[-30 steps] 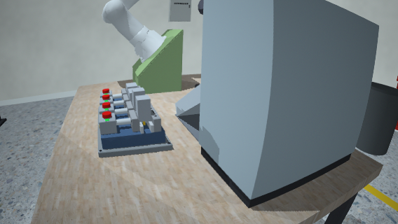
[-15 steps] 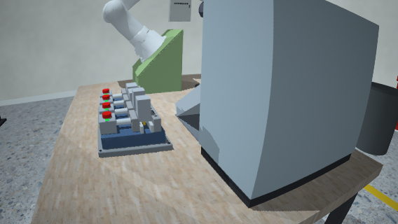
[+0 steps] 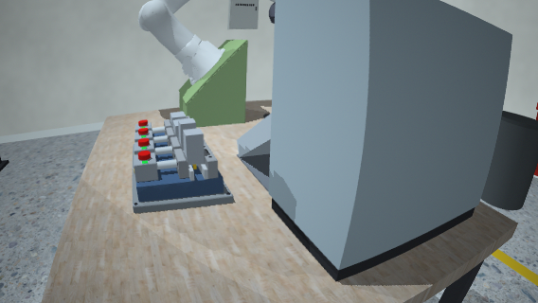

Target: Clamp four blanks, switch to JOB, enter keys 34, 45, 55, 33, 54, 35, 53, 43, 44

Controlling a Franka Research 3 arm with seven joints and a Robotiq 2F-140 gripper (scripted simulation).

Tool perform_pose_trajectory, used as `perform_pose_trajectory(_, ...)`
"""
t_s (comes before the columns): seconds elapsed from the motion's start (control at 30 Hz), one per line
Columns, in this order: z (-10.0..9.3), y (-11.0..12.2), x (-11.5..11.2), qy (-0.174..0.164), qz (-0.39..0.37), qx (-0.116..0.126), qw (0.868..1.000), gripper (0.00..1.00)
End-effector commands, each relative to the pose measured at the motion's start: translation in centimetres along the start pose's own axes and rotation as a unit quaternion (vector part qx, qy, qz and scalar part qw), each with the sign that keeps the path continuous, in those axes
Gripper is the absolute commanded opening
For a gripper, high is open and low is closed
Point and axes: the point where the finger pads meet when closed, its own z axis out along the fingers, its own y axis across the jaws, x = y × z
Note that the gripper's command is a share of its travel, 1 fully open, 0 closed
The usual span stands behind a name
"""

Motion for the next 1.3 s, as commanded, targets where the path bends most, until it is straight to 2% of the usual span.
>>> perform_pose_trajectory(0.0, 0.1, 0.0, -0.1, -0.002, 0.004, 0.000, 1.000, 0.00)
perform_pose_trajectory(1.27, 1.4, 0.0, -0.1, -0.002, 0.004, 0.000, 1.000, 0.00)
